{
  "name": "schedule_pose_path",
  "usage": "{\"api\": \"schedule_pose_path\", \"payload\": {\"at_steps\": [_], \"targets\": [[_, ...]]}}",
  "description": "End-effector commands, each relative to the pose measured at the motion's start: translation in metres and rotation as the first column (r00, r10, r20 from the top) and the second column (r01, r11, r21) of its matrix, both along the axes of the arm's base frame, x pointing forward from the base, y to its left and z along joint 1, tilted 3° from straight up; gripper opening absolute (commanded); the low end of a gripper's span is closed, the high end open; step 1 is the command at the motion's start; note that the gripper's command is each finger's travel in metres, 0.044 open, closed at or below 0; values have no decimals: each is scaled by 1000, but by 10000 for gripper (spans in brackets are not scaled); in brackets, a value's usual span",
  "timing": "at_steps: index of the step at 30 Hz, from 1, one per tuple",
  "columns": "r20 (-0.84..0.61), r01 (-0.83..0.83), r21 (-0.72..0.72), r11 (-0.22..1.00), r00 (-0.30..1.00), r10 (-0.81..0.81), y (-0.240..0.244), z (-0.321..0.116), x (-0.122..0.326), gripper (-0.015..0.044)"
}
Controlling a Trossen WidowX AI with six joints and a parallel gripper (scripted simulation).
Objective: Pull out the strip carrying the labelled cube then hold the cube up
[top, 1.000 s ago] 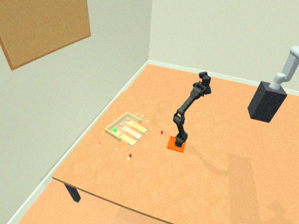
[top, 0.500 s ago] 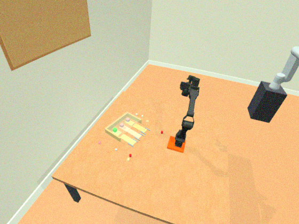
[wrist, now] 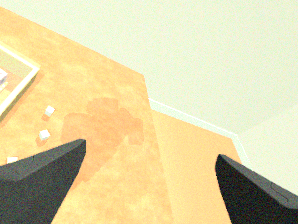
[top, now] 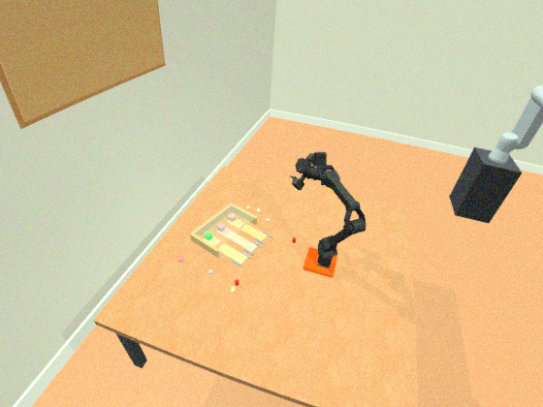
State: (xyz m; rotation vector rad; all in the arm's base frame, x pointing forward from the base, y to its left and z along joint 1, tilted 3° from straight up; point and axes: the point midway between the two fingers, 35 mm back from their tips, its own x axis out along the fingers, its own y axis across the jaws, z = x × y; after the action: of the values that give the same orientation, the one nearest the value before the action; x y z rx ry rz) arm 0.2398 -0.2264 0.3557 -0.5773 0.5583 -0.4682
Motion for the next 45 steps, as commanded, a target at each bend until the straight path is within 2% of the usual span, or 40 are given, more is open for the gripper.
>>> {"api": "schedule_pose_path", "payload": {"at_steps": [1,8,15,31,34,40,45], "targets": [[41,-73,161,984,997,67,40,-34,38,400],[65,-174,420,890,985,162,131,-97,80,400],[43,-208,605,769,973,229,221,-154,85,400],[42,-208,609,766,972,230,223,-156,84,400],[-20,-158,636,755,975,221,225,-161,91,321],[-279,72,700,711,943,179,232,-189,117,164],[-487,292,685,668,865,122,236,-216,132,33]]}}
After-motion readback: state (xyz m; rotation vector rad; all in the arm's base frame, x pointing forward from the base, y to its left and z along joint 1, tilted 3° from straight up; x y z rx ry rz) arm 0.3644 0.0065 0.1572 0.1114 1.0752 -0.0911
